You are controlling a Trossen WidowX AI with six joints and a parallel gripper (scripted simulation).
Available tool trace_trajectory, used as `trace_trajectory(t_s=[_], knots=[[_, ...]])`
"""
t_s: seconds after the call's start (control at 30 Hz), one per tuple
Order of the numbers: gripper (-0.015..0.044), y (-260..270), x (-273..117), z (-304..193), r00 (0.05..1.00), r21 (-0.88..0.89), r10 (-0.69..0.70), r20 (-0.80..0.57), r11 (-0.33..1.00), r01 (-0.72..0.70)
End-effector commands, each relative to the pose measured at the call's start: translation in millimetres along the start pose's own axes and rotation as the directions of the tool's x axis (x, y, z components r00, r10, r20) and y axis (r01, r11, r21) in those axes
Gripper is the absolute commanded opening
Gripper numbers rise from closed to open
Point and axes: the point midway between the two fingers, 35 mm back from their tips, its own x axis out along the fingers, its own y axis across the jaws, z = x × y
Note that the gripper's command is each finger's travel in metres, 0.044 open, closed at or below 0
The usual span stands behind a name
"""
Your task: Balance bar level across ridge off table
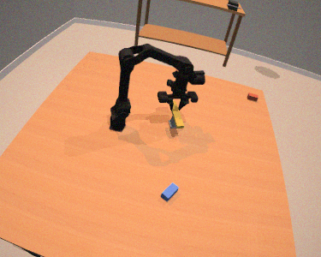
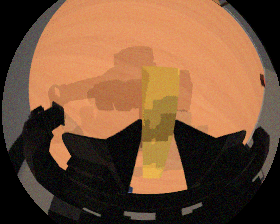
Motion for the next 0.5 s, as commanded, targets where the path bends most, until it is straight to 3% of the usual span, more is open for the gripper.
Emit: trace_trajectory(t_s=[0.0,0.4,0.47], knots=[[0.0173,0.0,0.0,0.0,1.000,0.000,0.000,0.000,1.000,0.000],[0.0185,0.0,0.0,0.0,1.000,0.000,0.000,0.000,1.000,0.000],[0.0238,0.0,0.0,0.0,1.000,0.000,0.000,0.000,1.000,0.000]])
